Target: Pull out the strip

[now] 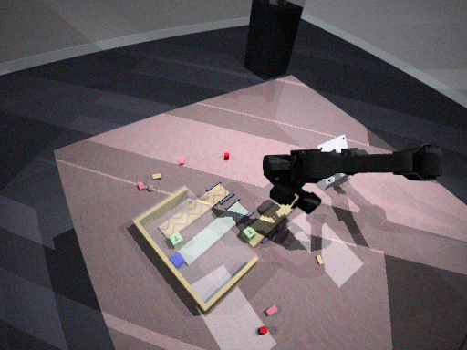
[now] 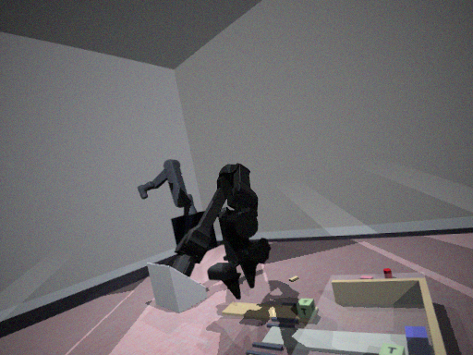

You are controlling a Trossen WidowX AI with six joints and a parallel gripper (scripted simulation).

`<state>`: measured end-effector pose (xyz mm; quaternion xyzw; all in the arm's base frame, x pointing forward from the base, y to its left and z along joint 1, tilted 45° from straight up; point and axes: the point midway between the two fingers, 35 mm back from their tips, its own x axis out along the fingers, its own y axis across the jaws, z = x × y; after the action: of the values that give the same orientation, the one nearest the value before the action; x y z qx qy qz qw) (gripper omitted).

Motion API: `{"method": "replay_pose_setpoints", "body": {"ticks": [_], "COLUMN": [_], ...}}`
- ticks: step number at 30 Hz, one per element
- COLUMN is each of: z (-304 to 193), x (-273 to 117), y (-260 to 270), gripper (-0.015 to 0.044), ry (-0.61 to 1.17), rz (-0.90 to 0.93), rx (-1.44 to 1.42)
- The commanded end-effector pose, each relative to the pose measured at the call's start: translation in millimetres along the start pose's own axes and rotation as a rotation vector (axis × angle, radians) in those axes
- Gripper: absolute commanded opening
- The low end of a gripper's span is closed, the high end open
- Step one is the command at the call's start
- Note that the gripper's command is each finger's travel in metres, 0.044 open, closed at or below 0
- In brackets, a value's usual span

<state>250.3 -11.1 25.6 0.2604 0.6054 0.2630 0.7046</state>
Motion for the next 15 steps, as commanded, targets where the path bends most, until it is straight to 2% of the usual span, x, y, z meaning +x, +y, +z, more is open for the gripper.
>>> {"method": "replay_pose_setpoints", "body": {"ticks": [1, 3, 15], "z": [15.0, 22.6, 67.3], "x": [-1.7, -2.8, -9.4], "y": [0.3, 0.6, 1.4], "gripper": [0.0394, 0.044, 0.044], "ry": [-0.001, -0.002, -0.004], "rz": [0.006, 0.006, 0.006], "rx": [0.007, 0.007, 0.005]}}
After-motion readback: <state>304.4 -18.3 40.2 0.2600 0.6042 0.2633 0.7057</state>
